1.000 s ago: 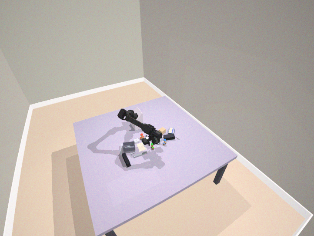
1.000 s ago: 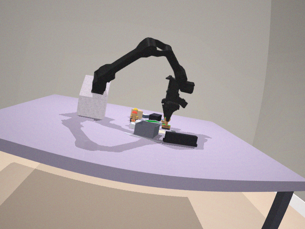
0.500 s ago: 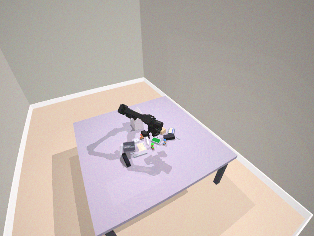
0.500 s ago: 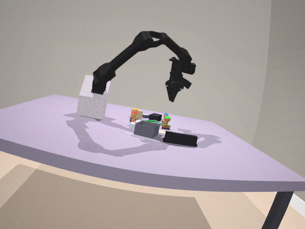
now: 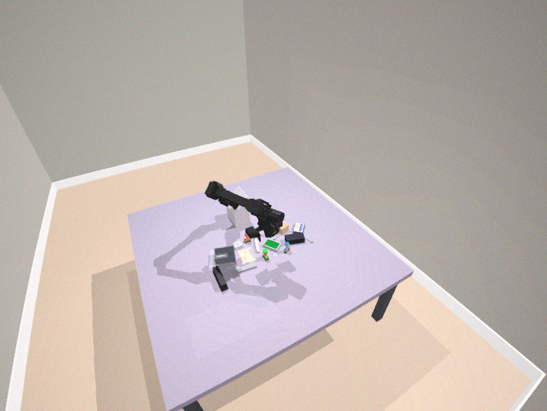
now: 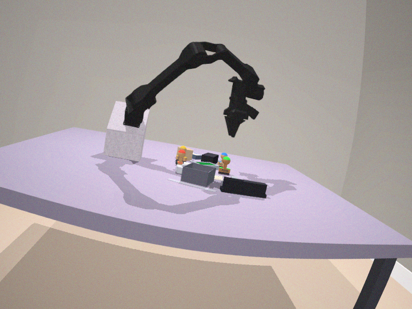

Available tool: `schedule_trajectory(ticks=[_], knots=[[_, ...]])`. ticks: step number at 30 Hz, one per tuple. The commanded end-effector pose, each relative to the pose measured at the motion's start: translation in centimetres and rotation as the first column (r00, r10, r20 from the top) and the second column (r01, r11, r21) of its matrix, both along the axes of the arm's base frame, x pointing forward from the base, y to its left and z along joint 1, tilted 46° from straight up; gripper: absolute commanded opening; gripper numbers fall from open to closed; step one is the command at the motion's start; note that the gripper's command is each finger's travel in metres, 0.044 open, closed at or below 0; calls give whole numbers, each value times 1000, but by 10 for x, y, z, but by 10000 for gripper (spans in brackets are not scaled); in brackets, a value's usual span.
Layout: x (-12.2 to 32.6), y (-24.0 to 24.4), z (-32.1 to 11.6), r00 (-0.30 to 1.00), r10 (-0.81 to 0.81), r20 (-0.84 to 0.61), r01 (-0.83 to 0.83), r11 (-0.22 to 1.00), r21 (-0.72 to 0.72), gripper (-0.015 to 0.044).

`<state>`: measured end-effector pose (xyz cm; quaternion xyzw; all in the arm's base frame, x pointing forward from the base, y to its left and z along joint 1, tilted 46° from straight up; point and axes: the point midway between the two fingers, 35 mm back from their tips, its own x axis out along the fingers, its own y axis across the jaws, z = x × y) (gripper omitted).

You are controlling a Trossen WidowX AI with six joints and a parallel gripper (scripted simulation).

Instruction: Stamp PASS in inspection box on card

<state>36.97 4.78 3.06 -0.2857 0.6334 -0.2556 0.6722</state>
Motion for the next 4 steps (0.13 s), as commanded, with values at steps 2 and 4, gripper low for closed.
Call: schedule_trajectory(ticks=[2, 4], knots=[[0, 0, 0, 1000, 0, 0, 0, 1000, 0, 270], [0, 0, 0, 1000, 0, 0, 0, 1000, 0, 270]])
